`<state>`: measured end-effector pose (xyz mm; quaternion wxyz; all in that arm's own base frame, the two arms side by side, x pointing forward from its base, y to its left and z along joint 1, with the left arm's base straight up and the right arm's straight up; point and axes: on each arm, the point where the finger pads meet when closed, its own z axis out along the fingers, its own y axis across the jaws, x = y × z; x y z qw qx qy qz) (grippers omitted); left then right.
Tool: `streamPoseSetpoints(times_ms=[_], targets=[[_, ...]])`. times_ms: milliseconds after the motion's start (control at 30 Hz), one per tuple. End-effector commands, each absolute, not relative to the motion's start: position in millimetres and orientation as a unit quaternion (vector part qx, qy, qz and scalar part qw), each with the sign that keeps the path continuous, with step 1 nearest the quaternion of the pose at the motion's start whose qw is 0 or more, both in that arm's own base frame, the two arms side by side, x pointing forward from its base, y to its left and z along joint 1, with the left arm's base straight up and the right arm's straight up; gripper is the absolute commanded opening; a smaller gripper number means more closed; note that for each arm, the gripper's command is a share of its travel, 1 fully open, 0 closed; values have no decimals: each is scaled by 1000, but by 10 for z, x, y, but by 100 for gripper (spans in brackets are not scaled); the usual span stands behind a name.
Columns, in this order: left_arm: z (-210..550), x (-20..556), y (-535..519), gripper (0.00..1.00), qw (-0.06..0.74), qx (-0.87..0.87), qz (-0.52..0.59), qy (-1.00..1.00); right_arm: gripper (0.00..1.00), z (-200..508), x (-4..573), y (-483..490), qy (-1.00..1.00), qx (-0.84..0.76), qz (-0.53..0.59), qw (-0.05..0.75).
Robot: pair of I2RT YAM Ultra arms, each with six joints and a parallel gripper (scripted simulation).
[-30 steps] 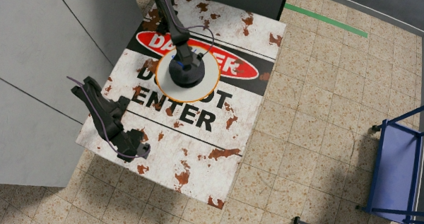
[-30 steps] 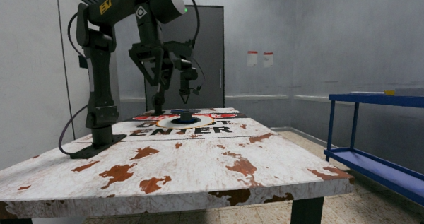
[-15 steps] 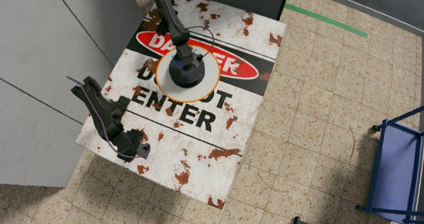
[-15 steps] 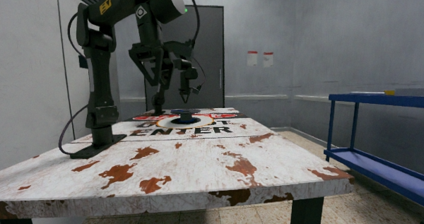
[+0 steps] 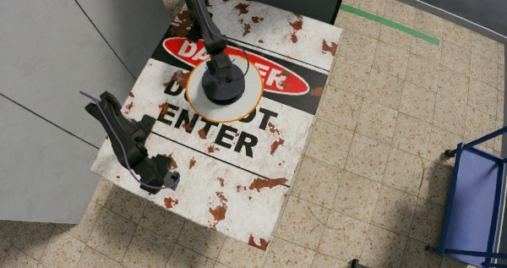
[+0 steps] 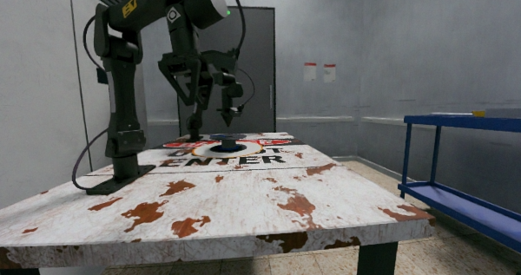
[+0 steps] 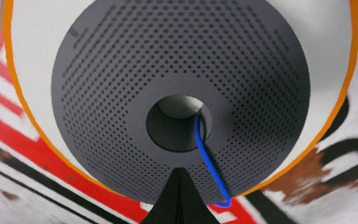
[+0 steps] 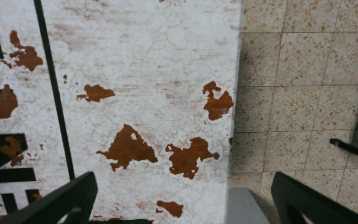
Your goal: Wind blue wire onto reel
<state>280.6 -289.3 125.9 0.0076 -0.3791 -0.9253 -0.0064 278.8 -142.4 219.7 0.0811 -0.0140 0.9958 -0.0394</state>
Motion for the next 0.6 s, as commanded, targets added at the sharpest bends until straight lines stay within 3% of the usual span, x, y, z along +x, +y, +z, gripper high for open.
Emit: streamPoseSetpoints(times_ms=[0, 567], targets=[[1374, 2838, -2892, 0, 0, -534, 0, -845, 100, 2270, 2745, -1396, 995, -12, -45, 85], [1374, 2838, -2892, 0, 0, -825, 0, -565, 100, 2270, 2745, -1396, 995, -12, -45, 85]])
